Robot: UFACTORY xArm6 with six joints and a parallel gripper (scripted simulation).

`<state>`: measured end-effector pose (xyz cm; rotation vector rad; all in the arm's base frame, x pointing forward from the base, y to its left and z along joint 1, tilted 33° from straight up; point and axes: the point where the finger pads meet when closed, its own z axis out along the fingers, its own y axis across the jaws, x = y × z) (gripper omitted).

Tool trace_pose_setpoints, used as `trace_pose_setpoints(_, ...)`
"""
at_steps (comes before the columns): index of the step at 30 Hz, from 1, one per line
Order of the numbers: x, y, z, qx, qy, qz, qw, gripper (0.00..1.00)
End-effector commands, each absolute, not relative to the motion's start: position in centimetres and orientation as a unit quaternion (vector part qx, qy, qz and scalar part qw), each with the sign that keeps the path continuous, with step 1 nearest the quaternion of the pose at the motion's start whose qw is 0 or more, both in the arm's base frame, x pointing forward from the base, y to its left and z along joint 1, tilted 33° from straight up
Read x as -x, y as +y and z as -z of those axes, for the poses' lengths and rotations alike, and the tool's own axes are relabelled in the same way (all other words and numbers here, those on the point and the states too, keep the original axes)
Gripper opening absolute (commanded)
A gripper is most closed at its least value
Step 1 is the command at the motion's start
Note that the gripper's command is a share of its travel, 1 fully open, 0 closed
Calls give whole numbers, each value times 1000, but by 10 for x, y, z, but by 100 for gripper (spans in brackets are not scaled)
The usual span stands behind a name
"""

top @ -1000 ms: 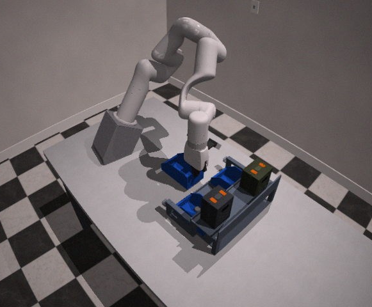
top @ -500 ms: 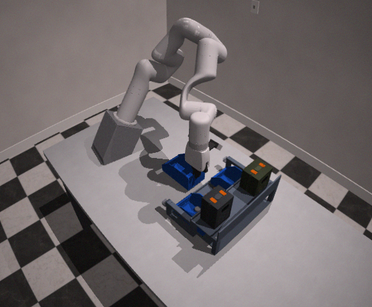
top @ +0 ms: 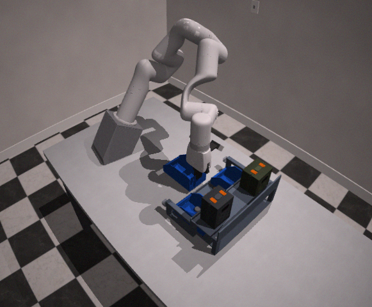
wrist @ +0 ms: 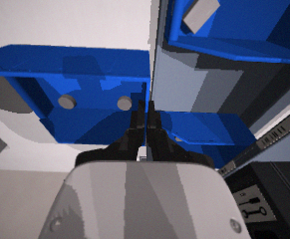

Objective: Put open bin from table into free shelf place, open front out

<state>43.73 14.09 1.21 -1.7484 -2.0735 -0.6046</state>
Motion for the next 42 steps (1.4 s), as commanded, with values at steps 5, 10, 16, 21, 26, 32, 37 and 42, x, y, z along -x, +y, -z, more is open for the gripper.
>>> trace_pose_setpoints(5,-448,142,-14,619,-734,215,179,0)
trace_pose_setpoints(10,-448,142,-14,619,-734,215,179,0)
trace_pose_setpoints(16,-452,142,-15,619,-734,215,179,0)
trace_pose_setpoints(21,-457,143,-15,619,-734,215,179,0)
trace_pose_setpoints(26,-457,143,-15,619,-734,215,179,0)
trace_pose_setpoints(32,-459,143,-15,619,-734,215,179,0)
trace_pose_setpoints(37,-467,144,-16,619,-734,215,179,0)
trace_pose_setpoints(42,-467,144,-16,619,-734,215,179,0)
